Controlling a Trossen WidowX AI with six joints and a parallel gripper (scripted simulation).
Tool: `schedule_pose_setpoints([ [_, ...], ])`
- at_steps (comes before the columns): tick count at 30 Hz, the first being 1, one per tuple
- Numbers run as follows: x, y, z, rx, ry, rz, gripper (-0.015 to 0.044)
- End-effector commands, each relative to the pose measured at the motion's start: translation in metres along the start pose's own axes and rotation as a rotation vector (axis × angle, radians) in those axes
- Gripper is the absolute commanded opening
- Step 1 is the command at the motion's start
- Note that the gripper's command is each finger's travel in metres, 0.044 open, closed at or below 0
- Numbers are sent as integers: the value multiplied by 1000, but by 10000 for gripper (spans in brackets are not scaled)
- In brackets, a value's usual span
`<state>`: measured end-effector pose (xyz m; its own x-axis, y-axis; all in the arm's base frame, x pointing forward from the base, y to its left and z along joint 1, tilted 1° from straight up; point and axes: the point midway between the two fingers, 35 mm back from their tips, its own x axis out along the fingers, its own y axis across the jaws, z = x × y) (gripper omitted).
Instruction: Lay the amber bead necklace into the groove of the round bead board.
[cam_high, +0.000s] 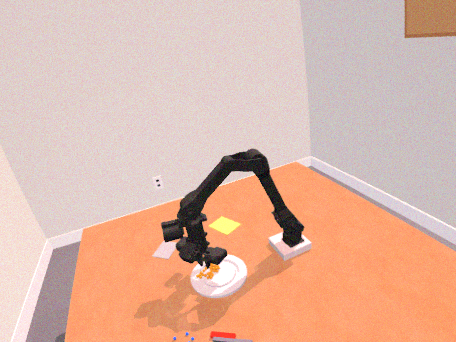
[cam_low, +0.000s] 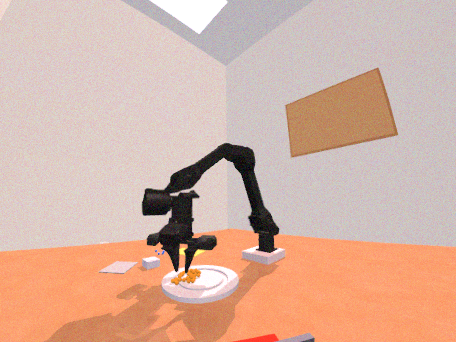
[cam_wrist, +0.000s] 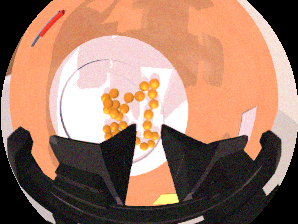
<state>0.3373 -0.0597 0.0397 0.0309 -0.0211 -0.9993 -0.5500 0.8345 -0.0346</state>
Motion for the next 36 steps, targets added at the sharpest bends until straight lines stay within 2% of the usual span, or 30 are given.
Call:
schedule_pose_setpoints([
  [1,7,1,0,-8,-4,3,120],
  [3,9,1,0,-9,-4,3,120],
  [21,5,0,0,-1,1,1,0],
  [36,5,0,0,-1,1,1,0],
])
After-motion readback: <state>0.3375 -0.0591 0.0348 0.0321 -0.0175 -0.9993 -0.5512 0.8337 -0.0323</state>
